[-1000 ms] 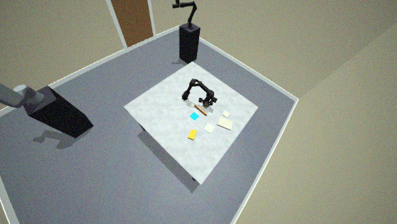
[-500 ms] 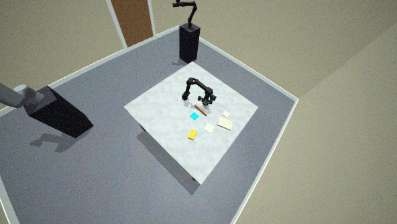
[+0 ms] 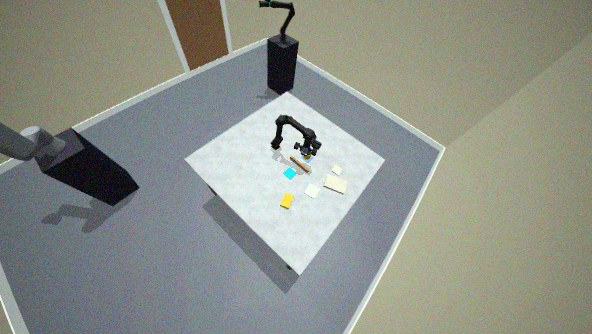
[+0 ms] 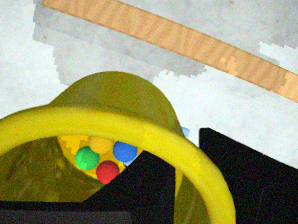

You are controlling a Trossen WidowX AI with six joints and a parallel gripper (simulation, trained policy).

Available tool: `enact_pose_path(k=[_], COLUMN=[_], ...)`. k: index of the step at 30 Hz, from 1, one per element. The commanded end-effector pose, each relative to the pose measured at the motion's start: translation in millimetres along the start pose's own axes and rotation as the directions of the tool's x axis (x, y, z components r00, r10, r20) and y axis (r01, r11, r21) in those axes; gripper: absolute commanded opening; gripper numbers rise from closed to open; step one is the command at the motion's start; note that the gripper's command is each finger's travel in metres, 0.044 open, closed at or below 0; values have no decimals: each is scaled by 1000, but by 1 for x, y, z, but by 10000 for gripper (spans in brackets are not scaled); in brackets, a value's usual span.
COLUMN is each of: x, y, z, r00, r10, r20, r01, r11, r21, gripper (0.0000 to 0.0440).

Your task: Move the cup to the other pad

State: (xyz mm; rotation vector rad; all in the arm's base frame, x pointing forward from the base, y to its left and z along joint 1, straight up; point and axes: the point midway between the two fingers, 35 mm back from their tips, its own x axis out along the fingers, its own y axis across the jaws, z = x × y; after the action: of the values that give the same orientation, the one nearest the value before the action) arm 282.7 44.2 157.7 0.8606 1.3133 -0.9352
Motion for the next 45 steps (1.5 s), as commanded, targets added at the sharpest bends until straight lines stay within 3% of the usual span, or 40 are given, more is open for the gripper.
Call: enact_pose_path(k=[1, 22, 45], x=[-7, -5, 35], y=[2, -10, -42], z=[13, 89, 136], r00=[999, 989, 987], r10=[34, 108, 91], r20=[18, 100, 134], r01=[-34, -127, -133], r11=[999, 969, 927], r21=[41, 214, 351], gripper=[0, 0, 0])
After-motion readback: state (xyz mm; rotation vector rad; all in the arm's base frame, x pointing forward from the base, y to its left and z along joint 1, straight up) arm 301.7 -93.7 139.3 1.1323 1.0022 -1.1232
